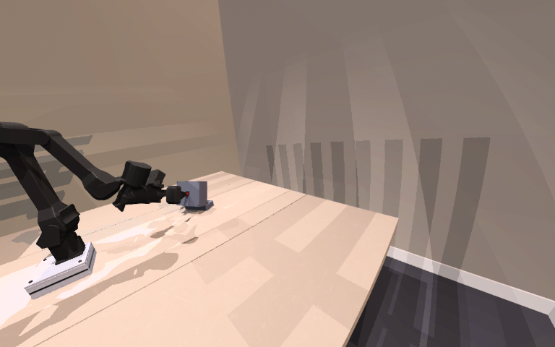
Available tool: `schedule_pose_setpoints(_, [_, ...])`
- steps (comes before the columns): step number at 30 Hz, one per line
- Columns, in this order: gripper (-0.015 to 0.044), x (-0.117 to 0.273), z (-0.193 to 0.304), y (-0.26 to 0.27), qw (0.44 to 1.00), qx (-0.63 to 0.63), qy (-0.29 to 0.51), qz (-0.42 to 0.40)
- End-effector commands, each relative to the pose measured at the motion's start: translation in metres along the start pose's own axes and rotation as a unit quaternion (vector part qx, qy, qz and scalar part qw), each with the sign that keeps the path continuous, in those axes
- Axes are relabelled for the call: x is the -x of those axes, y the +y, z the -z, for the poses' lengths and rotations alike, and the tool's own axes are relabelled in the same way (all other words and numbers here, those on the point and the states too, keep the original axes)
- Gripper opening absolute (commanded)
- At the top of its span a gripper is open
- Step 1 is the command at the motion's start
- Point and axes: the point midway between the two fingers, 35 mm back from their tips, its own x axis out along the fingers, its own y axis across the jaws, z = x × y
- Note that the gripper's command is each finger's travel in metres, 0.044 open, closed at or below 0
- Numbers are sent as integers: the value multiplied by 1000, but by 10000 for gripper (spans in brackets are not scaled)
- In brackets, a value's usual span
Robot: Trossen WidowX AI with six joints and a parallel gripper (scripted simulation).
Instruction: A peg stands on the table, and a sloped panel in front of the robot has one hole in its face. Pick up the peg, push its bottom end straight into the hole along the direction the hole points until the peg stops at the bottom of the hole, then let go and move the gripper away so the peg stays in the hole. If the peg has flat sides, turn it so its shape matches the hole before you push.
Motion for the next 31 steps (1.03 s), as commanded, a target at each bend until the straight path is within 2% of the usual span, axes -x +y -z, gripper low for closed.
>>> schedule_pose_setpoints(1, [440, 5, 0, 1, 1000, 1, -1, -2])
schedule_pose_setpoints(31, [440, 40, 2, -3, 1000, 1, -4, 1])
